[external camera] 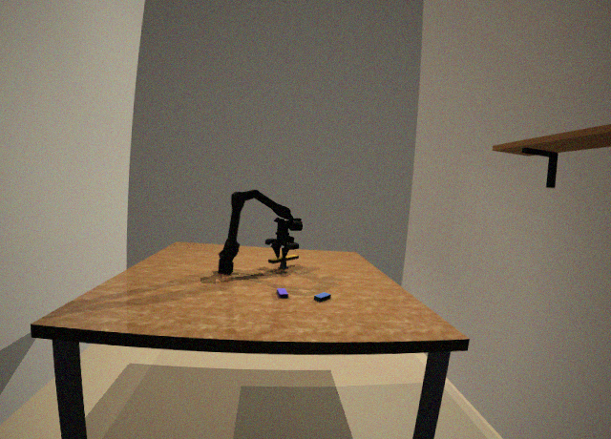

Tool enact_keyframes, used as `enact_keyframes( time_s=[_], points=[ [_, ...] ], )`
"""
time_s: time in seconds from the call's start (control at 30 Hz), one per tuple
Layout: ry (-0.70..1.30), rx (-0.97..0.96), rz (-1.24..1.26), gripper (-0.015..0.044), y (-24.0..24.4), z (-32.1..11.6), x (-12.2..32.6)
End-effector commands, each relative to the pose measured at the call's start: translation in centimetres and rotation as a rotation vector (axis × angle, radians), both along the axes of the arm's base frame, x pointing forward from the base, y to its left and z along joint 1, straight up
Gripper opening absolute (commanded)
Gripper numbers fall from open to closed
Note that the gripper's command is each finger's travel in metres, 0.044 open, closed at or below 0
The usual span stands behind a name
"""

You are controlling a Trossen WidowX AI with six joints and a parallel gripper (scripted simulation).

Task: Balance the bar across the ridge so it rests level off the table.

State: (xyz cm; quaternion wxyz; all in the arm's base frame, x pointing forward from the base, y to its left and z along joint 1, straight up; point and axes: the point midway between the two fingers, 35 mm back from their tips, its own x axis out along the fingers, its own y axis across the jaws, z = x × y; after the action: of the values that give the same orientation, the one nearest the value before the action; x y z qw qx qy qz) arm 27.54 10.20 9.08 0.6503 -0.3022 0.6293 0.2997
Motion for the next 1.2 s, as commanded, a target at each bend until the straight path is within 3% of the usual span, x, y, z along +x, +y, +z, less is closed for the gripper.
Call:
enact_keyframes(
  time_s=[0.0, 1.17],
  points=[
    [0.006, -0.001, 0.000, 0.0000, -0.04, -0.28, -0.13],
    [0.006, -0.001, 0.000, 0.0000, -0.07, -0.15, -0.17]
  ],
)
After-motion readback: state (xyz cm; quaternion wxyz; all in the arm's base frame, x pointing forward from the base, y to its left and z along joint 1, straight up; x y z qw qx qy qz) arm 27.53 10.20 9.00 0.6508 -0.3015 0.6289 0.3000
